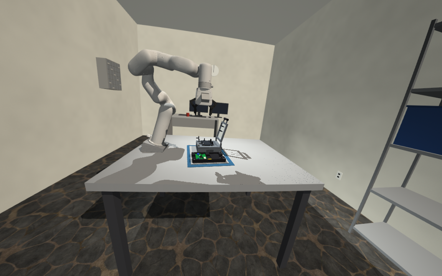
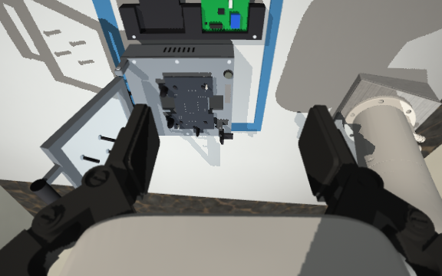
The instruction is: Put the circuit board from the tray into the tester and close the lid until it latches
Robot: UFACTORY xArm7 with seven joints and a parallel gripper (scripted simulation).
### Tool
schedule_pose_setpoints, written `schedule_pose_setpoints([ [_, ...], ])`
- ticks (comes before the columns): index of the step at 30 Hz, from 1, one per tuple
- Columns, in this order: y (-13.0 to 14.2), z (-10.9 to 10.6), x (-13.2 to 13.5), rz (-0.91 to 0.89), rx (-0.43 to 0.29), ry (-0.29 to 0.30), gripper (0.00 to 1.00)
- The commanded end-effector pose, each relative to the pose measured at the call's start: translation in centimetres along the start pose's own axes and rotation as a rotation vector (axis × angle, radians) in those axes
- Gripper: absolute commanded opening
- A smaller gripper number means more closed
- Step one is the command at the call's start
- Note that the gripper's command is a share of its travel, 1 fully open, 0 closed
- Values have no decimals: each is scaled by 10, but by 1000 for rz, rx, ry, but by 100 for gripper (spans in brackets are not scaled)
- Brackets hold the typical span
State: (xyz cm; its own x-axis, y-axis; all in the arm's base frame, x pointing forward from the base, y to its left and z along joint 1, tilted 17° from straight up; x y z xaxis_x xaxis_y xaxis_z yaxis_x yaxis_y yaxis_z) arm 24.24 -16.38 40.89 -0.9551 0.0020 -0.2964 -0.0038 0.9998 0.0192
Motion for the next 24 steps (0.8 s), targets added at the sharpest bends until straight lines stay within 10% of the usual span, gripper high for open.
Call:
schedule_pose_setpoints([
  [1,-3,12,-1,0,1,-2,100],
  [24,-40,168,-5,0,1,-2,100],
])
Point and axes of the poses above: the point where the finger pads meet when closed, its own z axis out along the fingers, its own x axis across the jaws, y = z × x, the point moved 6 cm from there along -z, back along the fingers, and after that the axes turned 11 degrees about z, right-handed, at the moved point
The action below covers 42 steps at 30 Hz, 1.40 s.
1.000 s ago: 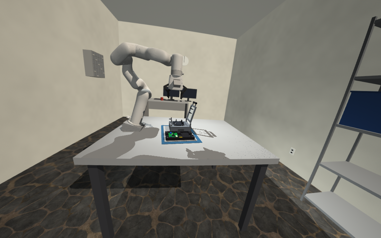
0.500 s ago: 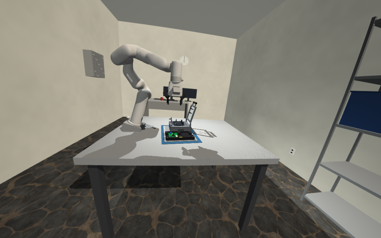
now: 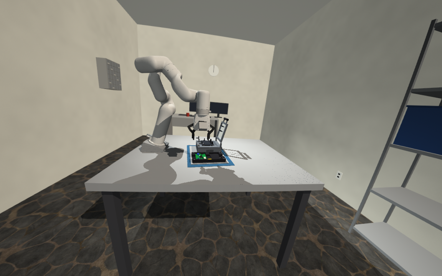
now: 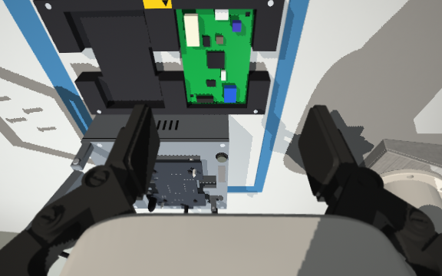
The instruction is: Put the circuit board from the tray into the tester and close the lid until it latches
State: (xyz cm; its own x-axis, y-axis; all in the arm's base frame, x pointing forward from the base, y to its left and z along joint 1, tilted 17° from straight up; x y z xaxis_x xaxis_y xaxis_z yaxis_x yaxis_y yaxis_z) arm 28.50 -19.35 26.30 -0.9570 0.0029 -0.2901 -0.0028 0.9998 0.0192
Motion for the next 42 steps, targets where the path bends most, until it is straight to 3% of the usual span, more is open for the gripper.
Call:
schedule_pose_setpoints([
  [1,-9,25,-8,-1,1,-9,100],
  [7,-19,67,-10,-1,1,-9,100],
  [13,-23,85,-11,-1,1,-9,100],
  [42,-24,88,-11,-1,1,-9,100],
])
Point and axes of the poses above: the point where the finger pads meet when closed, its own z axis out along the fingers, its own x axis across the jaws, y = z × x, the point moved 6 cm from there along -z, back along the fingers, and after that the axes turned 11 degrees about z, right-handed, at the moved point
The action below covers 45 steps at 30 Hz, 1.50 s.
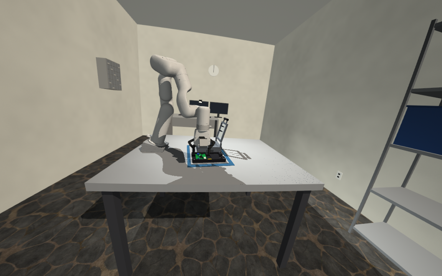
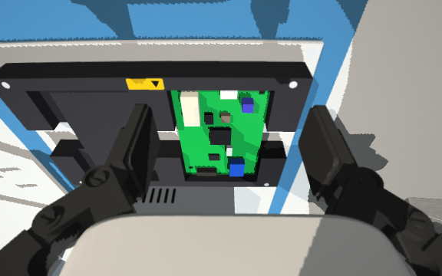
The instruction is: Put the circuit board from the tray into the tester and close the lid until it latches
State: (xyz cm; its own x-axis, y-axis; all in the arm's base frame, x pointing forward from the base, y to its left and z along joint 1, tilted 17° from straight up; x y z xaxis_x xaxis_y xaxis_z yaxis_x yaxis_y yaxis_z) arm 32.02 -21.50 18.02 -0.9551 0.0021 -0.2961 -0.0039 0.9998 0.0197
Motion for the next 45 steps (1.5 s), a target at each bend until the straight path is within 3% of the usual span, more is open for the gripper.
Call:
schedule_pose_setpoints([
  [1,-1,-1,-1,0,2,-3,100],
  [45,7,-1,0,0,2,-3,100],
])
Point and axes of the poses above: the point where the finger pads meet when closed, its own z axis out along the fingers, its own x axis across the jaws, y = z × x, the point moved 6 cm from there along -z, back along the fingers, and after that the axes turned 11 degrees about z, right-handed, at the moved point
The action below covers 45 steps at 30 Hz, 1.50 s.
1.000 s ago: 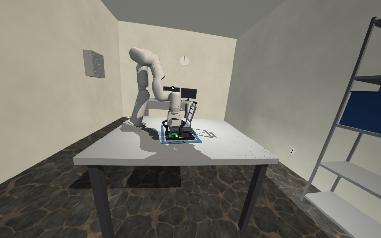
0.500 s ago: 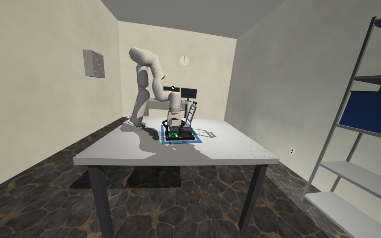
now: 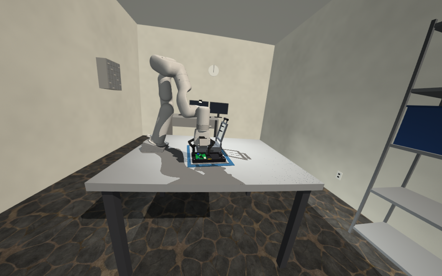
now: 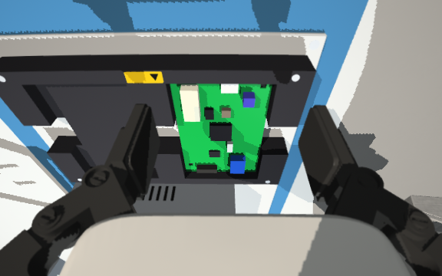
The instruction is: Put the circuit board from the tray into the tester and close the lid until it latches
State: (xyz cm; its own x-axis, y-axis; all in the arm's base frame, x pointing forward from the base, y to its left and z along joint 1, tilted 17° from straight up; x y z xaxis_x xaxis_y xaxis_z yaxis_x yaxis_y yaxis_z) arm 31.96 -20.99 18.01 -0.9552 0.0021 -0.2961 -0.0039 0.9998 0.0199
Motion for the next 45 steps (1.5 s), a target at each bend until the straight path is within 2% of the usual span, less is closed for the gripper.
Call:
schedule_pose_setpoints([
  [1,4,-1,0,0,2,-3,100],
  [25,48,-1,5,0,2,-3,100],
  [45,51,-1,5,0,2,-3,100],
])
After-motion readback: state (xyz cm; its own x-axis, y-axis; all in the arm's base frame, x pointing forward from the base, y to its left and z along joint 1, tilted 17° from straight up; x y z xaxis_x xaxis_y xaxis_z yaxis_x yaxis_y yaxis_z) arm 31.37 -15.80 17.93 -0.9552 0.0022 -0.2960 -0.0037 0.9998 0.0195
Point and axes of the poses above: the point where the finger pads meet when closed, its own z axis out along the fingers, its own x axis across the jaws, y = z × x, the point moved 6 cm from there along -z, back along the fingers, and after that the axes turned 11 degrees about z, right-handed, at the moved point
